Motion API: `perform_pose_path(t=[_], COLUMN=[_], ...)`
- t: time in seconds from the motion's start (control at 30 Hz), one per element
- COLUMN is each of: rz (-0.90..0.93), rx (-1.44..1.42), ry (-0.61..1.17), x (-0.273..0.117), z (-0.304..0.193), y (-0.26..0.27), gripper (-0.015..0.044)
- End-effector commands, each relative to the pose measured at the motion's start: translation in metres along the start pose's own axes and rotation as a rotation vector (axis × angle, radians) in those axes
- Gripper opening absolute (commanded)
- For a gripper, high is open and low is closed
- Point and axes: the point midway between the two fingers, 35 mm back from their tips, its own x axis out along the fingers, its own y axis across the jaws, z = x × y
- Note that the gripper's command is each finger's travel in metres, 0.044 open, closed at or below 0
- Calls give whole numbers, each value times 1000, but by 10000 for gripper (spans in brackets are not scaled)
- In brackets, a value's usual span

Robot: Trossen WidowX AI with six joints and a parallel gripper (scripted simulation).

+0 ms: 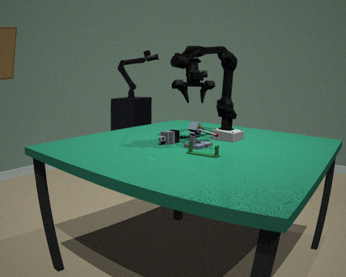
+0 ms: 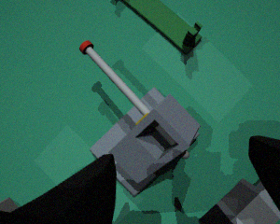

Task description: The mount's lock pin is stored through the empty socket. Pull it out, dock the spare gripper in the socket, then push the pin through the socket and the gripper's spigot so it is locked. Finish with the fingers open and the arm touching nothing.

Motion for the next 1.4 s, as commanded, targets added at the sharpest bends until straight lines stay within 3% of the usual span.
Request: perform_pose_path(t=[0.0,0.27,0.47,0.67,1.37], rz=[47,102,102,101,101], rx=[-215,-618,-618,-617,-617], ry=[106,280,280,279,279], x=[17,44,51,110,138], z=[27,73,73,62,53], y=[18,63,61,56,55], gripper=[300,300,300,300,300])
